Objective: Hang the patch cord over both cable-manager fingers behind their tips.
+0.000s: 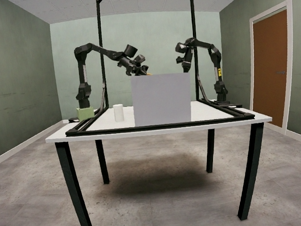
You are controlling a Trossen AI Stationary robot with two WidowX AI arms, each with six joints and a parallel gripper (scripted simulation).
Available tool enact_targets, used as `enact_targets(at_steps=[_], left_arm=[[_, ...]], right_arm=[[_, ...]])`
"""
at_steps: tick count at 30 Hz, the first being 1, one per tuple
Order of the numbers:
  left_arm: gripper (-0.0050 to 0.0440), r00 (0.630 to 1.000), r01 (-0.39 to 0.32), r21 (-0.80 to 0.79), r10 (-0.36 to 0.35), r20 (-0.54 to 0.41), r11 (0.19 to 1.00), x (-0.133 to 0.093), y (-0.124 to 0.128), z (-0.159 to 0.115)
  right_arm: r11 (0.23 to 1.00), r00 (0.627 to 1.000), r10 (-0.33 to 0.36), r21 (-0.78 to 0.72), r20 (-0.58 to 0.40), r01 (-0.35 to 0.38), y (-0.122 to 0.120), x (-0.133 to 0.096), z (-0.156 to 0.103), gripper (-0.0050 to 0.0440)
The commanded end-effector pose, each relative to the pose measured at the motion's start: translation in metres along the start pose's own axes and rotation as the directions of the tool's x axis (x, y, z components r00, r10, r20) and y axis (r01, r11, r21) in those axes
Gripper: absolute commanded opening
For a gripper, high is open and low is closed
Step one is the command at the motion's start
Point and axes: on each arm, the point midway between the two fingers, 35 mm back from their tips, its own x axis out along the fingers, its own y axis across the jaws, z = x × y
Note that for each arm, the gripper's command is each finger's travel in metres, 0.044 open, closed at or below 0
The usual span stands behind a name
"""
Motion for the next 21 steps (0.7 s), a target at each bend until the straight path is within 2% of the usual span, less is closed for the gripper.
enact_targets(at_steps=[1, 21], left_arm=[[0.0440, 1.000, -0.011, 0.003, 0.011, 0.017, 1.000, -0.0075, -0.0012, -0.0012], [0.0440, 1.000, -0.011, 0.003, 0.011, 0.017, 1.000, -0.0075, -0.0012, -0.0012]], right_arm=[[1.000, 1.000, 0.003, 0.002, 0.018, -0.003, -0.0021, -0.0065, 0.0054, 0.0025], [1.000, 1.000, 0.003, 0.012, 0.029, -0.003, -0.0073, -0.0091, 0.0041, 0.0025]])
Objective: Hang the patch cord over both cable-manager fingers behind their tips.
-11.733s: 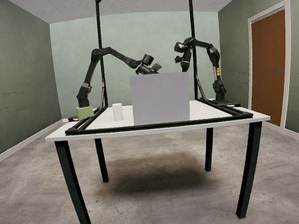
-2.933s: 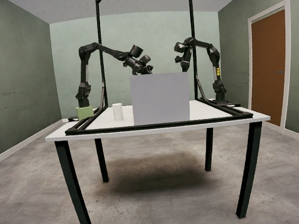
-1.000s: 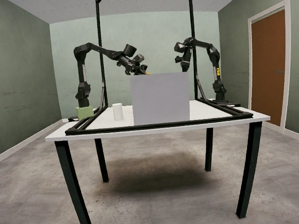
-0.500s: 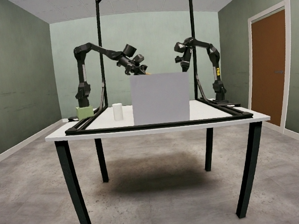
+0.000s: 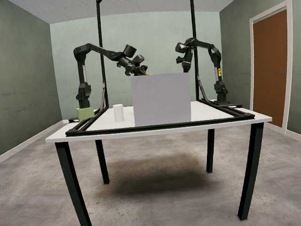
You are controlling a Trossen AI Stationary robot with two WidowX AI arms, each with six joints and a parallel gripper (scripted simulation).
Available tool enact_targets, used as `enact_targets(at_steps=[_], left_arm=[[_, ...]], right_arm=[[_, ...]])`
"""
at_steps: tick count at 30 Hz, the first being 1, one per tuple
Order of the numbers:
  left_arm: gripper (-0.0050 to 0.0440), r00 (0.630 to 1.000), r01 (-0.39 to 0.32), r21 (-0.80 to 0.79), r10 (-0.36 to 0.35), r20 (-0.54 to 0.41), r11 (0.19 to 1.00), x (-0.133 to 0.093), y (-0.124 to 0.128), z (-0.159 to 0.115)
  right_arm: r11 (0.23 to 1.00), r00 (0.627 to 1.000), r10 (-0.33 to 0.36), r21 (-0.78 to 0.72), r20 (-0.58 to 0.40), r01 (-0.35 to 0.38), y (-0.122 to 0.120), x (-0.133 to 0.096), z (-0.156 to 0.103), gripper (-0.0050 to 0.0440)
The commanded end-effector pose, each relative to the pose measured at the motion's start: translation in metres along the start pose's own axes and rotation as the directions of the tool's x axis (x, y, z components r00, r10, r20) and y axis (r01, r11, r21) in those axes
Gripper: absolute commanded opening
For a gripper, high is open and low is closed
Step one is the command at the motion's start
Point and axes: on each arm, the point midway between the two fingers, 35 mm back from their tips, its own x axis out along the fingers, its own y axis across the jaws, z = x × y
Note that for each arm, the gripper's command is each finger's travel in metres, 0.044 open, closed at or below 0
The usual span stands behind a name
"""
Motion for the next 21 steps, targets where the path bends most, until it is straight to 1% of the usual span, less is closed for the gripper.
enact_targets(at_steps=[1, 21], left_arm=[[0.0440, 1.000, -0.011, 0.003, 0.011, 0.017, 1.000, -0.007, -0.001, -0.001], [0.0440, 1.000, -0.011, 0.003, 0.011, 0.017, 1.000, -0.007, -0.001, -0.001]], right_arm=[[1.000, 1.000, 0.003, 0.005, 0.023, -0.003, -0.003, -0.007, 0.005, 0.0025], [1.000, 0.999, 0.001, 0.023, 0.037, -0.002, -0.013, -0.011, 0.000, 0.0025]])
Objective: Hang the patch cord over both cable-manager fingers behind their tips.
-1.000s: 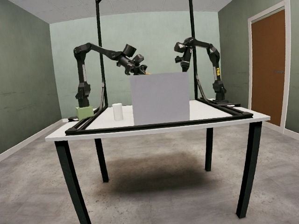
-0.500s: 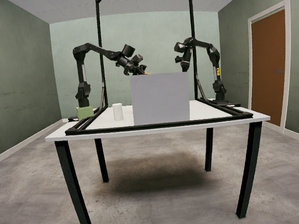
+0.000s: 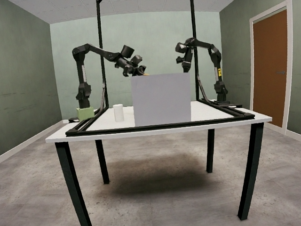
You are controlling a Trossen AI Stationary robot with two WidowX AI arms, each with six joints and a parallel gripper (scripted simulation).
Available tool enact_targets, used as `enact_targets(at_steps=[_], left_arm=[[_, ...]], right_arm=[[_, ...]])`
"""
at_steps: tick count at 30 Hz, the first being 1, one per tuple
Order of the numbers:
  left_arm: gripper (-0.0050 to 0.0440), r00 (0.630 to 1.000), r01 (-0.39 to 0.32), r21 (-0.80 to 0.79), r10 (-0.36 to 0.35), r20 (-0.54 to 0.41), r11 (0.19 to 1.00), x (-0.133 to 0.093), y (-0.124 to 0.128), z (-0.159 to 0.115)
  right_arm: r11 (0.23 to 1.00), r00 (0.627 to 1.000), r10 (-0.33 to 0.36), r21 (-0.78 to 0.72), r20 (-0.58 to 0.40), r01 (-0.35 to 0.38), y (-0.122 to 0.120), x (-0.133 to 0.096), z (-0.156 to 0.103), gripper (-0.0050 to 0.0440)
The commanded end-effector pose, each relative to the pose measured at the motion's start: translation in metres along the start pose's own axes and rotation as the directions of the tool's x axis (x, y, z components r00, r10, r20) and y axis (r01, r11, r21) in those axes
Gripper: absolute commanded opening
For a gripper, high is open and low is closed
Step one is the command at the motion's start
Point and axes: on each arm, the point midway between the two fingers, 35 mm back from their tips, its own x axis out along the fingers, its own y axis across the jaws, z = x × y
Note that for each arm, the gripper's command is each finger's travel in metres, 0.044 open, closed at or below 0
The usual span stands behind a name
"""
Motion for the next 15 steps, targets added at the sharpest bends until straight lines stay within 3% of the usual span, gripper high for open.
enact_targets(at_steps=[1, 15], left_arm=[[0.0440, 1.000, -0.011, 0.003, 0.011, 0.017, 1.000, -0.0075, -0.0012, -0.0012], [0.0440, 1.000, -0.011, 0.003, 0.011, 0.017, 1.000, -0.0075, -0.0012, -0.0012]], right_arm=[[1.000, 1.000, 0.003, 0.005, 0.022, -0.004, -0.0028, -0.0064, 0.0051, 0.0025], [1.000, 1.000, 0.002, 0.009, 0.027, -0.002, -0.0114, -0.0093, -0.0024, 0.0025]])
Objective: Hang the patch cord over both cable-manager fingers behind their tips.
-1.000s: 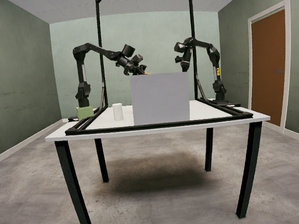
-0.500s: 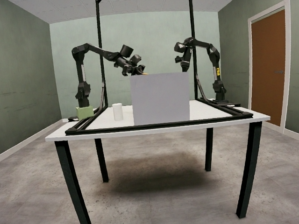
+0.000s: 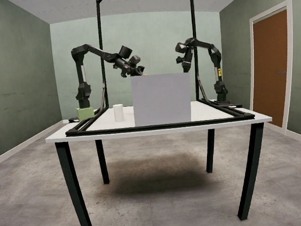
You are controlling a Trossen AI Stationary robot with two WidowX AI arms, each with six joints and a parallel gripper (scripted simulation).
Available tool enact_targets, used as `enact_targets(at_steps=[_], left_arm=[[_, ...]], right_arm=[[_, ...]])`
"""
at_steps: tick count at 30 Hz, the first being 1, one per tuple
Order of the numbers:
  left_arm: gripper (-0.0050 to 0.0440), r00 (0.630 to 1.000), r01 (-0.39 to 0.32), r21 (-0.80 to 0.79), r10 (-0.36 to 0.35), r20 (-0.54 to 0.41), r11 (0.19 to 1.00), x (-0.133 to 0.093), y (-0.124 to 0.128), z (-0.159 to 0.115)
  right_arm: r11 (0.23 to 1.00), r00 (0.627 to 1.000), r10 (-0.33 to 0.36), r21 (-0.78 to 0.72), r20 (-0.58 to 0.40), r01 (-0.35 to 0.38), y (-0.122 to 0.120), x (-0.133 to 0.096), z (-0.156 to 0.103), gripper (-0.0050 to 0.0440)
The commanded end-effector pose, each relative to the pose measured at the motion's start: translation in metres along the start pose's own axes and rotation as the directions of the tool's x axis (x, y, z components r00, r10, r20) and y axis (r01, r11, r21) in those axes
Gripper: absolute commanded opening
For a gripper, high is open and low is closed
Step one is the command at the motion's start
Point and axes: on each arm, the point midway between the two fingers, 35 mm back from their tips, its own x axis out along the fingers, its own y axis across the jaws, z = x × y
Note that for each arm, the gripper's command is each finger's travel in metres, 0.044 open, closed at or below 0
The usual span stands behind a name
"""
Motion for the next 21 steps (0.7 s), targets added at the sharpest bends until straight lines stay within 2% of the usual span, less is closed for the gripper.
enact_targets(at_steps=[1, 21], left_arm=[[0.0440, 1.000, -0.011, 0.003, 0.011, 0.017, 1.000, -0.007, -0.001, -0.001], [0.0440, 1.000, -0.011, 0.003, 0.011, 0.017, 1.000, -0.007, -0.001, -0.001]], right_arm=[[1.000, 1.000, 0.004, -0.006, 0.013, -0.004, -0.003, -0.005, 0.001, 0.0025], [0.999, 1.000, 0.005, -0.032, -0.014, -0.005, -0.008, -0.004, -0.014, 0.0025]])
